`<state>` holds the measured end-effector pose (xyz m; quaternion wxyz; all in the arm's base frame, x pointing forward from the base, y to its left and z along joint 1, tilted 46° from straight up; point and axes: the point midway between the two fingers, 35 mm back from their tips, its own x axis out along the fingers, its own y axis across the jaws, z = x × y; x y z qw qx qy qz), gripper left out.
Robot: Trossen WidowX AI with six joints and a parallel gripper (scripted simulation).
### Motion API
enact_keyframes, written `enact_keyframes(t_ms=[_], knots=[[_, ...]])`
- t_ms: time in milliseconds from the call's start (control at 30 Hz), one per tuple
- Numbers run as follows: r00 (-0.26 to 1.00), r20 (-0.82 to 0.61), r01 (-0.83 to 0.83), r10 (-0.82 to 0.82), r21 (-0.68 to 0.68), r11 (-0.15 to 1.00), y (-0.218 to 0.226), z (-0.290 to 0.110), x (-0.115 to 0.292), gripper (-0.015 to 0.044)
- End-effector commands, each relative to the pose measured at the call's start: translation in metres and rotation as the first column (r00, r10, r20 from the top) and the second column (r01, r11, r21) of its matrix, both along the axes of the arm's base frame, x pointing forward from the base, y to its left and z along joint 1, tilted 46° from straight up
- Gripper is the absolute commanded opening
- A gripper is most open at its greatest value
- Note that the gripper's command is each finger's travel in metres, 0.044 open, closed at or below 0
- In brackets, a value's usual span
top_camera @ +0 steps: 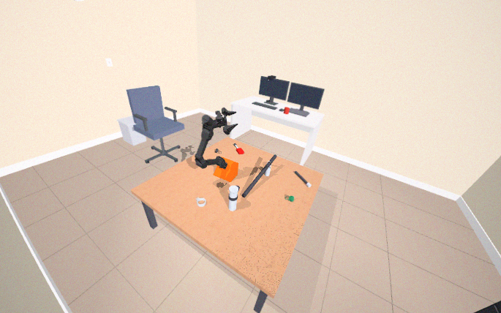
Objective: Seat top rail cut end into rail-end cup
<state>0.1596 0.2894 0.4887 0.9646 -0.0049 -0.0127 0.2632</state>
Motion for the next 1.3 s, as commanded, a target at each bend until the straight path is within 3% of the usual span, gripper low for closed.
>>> enact_keyframes(t_ms=[0, 200, 400, 767, 1000, 1267], knots=[[0.988, -0.064, 0.128, -0.138, -0.137, 0.982, 0.0, -0.049, 0.039, 0.044], [0.903, -0.165, 0.319, -0.396, -0.36, 0.877, -0.025, -0.133, 0.098, 0.044], [0.727, -0.206, 0.456, -0.655, -0.569, 0.685, -0.082, -0.209, 0.142, 0.044], [0.279, -0.112, 0.472, -0.954, -0.849, 0.238, -0.215, -0.303, 0.159, 0.044], [0.295, -0.103, 0.413, -0.95, -0.883, 0.224, -0.223, -0.3, 0.158, 0.044], [0.511, -0.12, -0.039, -0.851, -0.992, 0.117, -0.266, -0.272, 0.148, 0.044]])
